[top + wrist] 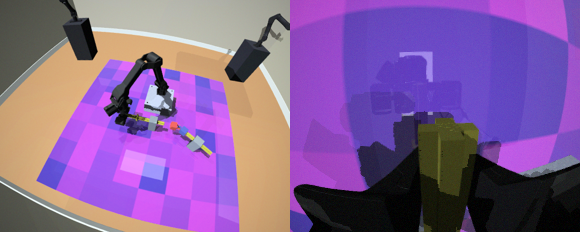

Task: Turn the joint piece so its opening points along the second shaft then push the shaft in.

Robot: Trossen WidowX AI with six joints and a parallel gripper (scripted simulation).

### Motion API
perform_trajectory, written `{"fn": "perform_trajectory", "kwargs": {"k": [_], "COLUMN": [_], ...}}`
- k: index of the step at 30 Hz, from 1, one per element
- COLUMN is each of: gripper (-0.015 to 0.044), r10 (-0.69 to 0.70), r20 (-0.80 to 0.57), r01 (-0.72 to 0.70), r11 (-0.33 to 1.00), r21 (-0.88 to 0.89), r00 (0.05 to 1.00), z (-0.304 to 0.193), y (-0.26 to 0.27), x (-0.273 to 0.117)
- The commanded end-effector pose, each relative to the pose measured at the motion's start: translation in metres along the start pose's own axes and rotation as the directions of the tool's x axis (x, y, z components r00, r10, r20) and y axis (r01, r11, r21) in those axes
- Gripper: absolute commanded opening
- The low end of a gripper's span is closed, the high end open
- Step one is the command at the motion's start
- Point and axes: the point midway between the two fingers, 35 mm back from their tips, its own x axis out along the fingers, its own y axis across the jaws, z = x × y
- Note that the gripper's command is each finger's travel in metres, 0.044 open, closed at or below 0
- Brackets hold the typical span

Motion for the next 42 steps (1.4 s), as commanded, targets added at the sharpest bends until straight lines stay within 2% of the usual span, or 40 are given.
{"fn": "perform_trajectory", "kwargs": {"k": [1,4,18,25,26,42], "gripper": [0.0082,0.0067,0.0067,0.0020,0.0000,0.0000], "r10": [-0.003,-0.003,0.074,0.055,0.055,0.071], "r20": [0.003,0.003,0.003,0.000,0.000,0.001], "r01": [0.003,0.003,-0.074,-0.055,-0.055,-0.071], "r11": [1.000,1.000,0.997,0.999,0.999,0.997], "r21": [0.003,0.003,0.004,0.002,0.002,0.004], "r00": [1.000,1.000,0.997,0.999,0.999,0.997], "z": [0.000,0.000,0.001,0.000,0.000,-0.017], "y": [0.000,0.000,0.000,0.000,0.000,0.000], "x": [0.000,0.000,0.002,0.001,0.001,0.002]}}
